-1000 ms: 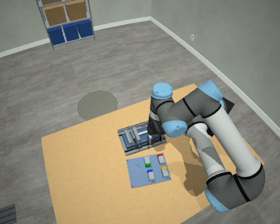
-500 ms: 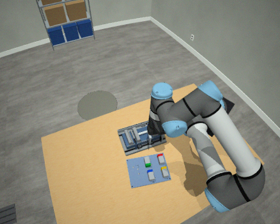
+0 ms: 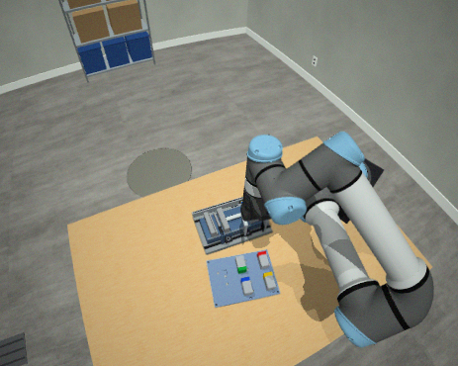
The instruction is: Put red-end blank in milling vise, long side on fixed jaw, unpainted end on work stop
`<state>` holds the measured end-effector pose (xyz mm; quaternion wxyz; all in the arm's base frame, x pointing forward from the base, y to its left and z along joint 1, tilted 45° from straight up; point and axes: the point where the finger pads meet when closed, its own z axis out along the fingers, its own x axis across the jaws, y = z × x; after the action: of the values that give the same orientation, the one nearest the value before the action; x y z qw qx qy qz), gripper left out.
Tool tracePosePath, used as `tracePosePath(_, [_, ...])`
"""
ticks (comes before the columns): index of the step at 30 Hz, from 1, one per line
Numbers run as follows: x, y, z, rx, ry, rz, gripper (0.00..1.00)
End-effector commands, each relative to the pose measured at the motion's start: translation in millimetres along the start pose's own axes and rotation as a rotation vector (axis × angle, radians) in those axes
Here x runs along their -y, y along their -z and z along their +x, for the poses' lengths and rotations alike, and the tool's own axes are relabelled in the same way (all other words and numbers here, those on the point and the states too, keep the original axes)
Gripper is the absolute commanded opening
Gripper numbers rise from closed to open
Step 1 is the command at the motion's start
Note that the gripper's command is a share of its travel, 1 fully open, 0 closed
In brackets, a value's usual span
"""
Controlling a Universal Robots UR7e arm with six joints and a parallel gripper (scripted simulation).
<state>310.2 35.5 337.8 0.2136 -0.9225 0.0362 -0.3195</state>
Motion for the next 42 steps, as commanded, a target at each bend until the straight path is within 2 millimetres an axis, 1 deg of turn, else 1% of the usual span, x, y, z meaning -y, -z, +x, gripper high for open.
tracePosePath(1, [-0.1,0.2,0.1,0.0,0.0,0.0,1.0])
tracePosePath(25, [-0.1,0.2,0.1,0.0,0.0,0.0,1.0])
tracePosePath(30, [1.8,-59.3,-0.4,-0.001,0.002,-0.004,1.0])
tracePosePath(42, [1.8,-59.3,-0.4,-0.001,0.002,-0.004,1.0])
